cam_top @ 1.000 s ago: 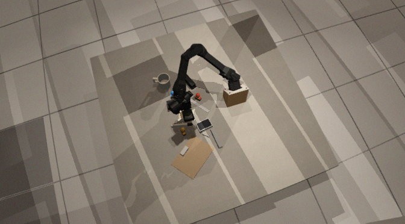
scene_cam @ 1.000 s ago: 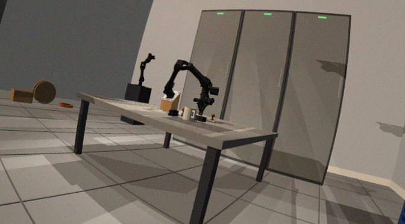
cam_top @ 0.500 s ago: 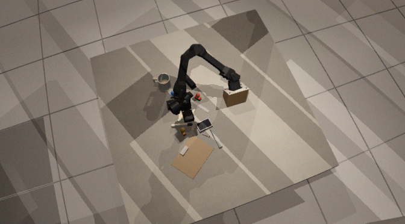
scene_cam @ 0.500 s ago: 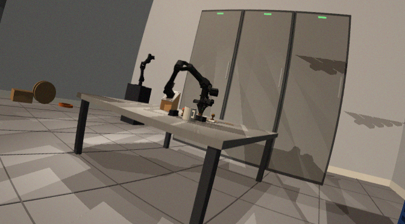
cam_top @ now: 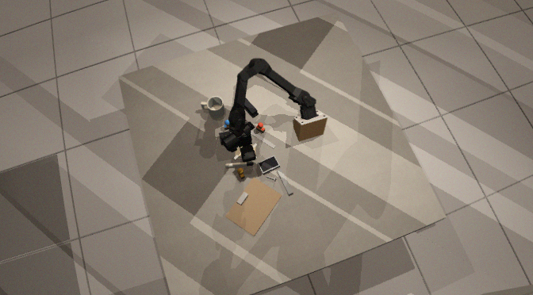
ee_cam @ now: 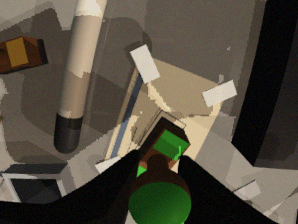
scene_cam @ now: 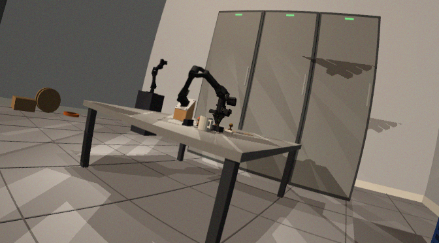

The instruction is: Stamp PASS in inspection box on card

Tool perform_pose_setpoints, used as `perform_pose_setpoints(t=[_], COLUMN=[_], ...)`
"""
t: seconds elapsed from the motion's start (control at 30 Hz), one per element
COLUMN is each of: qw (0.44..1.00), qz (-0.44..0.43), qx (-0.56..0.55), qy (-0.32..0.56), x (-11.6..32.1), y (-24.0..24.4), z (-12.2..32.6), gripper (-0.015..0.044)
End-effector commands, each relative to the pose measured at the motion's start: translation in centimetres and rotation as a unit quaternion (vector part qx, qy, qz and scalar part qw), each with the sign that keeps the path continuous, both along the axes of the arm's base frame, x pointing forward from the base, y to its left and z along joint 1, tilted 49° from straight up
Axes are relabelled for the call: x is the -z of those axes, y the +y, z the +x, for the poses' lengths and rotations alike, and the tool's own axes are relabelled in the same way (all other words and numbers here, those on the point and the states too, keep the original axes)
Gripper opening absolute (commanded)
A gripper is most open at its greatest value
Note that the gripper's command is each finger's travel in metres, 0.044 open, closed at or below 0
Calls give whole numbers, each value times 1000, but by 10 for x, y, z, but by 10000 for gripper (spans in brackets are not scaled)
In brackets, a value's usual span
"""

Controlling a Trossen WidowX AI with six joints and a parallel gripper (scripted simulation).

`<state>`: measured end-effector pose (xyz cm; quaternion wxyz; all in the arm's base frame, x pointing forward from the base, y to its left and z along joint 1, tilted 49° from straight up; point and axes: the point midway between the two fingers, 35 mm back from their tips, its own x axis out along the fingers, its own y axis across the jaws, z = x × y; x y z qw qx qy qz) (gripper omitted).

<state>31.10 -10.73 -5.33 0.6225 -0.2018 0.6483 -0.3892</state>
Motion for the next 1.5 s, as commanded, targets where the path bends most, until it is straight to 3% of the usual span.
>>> perform_pose_setpoints(t=[0.0,1.47], qw=[1000,1000], qz=[-2,-3], qx=[-1,-2], qy=[5,4], x=[2,10], y=[-3,-12], z=[-3,-6], gripper=[0,0])
